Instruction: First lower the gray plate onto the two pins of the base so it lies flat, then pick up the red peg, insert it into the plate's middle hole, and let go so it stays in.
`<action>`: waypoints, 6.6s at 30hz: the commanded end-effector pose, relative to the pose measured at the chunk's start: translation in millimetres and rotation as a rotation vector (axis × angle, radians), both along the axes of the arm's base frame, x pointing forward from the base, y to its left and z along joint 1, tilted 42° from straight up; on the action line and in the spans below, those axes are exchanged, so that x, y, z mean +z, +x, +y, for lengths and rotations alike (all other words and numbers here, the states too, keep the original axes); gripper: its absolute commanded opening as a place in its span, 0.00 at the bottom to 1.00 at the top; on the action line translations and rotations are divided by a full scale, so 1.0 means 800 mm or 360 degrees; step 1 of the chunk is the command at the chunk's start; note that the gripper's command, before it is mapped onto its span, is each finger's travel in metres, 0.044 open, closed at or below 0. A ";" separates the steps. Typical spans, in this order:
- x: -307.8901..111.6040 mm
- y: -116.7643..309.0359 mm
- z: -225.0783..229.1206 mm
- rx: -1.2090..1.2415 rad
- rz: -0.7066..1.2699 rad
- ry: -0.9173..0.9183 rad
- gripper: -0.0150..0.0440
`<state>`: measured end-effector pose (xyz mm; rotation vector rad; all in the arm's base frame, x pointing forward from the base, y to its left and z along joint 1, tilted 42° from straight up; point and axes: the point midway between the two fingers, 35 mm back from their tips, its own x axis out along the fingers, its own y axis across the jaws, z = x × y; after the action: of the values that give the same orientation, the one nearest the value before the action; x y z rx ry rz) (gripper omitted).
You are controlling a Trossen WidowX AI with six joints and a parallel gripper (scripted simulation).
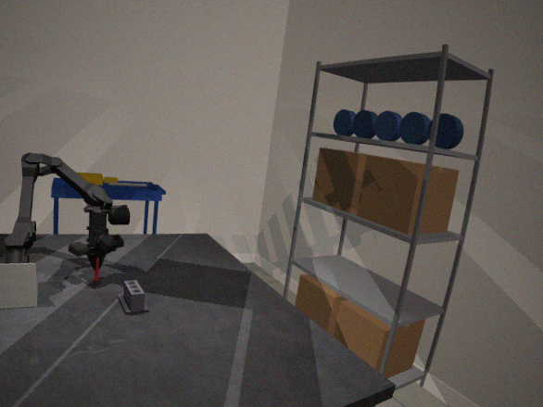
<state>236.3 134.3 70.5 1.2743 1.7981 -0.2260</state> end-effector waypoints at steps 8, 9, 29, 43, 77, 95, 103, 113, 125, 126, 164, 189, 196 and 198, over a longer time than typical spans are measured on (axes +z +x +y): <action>0.008 0.003 -0.008 -0.0004 0.0007 -0.0001 0.25; 0.010 0.003 -0.011 -0.0004 0.0007 -0.0003 0.25; 0.065 0.015 -0.065 -0.0004 0.0008 -0.0012 0.25; 0.047 0.042 -0.082 -0.0010 0.0012 -0.0017 0.25; -0.020 0.114 -0.160 0.0003 -0.0013 -0.0042 0.25; -0.069 0.139 -0.206 -0.0001 -0.0006 -0.0025 0.25; -0.090 0.145 -0.225 -0.0003 -0.0004 -0.0016 0.25; -0.090 0.145 -0.225 -0.0003 -0.0004 -0.0015 0.25; -0.090 0.145 -0.225 -0.0003 -0.0004 -0.0015 0.25; -0.090 0.145 -0.225 -0.0003 -0.0004 -0.0015 0.25; -0.094 0.144 -0.230 -0.0009 -0.0003 -0.0012 0.25; -0.100 0.142 -0.224 -0.0007 -0.0004 -0.0013 0.25; -0.109 0.141 -0.215 -0.0003 -0.0004 -0.0014 0.25; -0.109 0.142 -0.214 -0.0003 -0.0004 -0.0015 0.25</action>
<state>351.5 -41.0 -14.1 1.2651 1.7836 -0.2321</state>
